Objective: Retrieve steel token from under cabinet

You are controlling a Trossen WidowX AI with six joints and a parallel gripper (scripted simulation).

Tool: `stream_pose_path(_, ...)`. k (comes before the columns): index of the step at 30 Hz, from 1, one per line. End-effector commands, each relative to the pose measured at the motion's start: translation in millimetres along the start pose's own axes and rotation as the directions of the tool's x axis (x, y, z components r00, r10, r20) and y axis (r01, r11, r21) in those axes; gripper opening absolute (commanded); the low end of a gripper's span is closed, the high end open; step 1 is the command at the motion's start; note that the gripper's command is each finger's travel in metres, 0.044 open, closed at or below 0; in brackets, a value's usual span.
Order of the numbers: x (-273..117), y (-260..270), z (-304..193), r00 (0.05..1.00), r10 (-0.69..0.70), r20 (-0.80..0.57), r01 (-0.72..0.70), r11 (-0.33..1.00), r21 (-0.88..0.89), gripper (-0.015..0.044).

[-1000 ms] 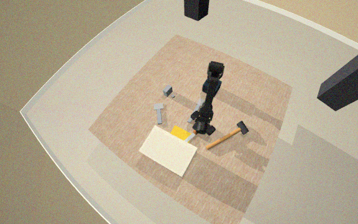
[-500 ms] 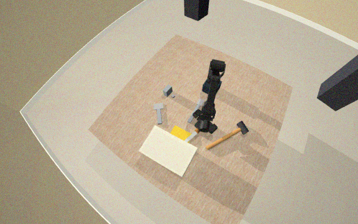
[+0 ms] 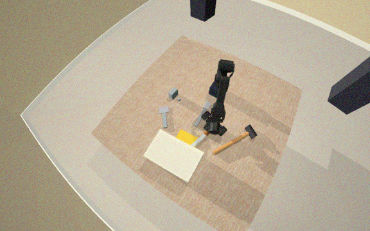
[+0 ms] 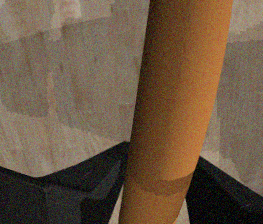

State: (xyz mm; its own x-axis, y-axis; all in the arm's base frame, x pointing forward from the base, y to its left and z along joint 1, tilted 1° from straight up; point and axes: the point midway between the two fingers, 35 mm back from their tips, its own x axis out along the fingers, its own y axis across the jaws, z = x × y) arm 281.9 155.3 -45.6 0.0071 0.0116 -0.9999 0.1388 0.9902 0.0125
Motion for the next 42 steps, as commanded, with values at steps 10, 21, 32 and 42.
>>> stream_pose_path(10, 1.0, 0.6, -21.6, 1.0, -0.002, -0.007, 0.002, 1.0, 0.001, 0.0)
stream_pose_path(21, 1.1, 1.9, -38.0, 1.0, -0.002, -0.009, 0.002, 1.0, 0.001, 0.0)
stream_pose_path(32, 1.1, 3.5, -55.6, 1.0, -0.002, -0.01, 0.002, 1.0, 0.001, 0.0)
stream_pose_path(42, 1.1, 5.5, -71.9, 1.0, -0.002, -0.011, 0.002, 1.0, 0.001, 0.0)
